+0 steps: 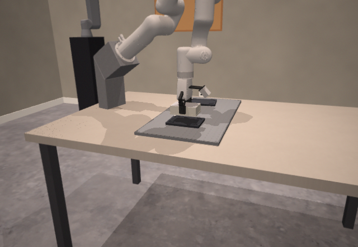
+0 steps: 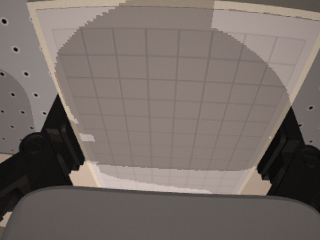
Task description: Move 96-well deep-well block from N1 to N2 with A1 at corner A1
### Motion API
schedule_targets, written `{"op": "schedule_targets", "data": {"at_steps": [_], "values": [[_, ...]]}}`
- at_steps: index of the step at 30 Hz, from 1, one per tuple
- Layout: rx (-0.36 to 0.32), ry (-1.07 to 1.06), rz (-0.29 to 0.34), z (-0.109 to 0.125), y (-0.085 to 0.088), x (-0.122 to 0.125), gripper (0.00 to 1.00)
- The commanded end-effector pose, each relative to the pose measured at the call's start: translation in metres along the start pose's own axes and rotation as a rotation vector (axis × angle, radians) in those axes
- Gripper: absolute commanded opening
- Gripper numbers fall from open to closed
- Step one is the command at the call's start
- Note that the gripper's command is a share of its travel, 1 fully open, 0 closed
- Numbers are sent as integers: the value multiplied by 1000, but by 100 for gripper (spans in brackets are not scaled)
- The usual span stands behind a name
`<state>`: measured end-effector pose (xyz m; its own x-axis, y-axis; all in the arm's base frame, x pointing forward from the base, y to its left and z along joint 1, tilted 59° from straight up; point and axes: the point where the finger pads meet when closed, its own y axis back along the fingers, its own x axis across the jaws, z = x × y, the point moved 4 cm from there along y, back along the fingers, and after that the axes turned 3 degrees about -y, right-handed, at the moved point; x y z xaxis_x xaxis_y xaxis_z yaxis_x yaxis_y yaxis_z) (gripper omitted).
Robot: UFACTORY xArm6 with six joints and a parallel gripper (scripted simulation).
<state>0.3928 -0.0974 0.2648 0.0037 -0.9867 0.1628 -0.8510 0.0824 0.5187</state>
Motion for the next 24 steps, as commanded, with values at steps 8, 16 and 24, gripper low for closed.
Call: {"op": "schedule_targets", "data": {"at_steps": [8, 16, 24], "values": [[0, 0, -2, -1, 20, 0, 0], [1, 0, -2, -1, 30, 0, 0], [1, 0, -2, -1, 43, 0, 0]]}}
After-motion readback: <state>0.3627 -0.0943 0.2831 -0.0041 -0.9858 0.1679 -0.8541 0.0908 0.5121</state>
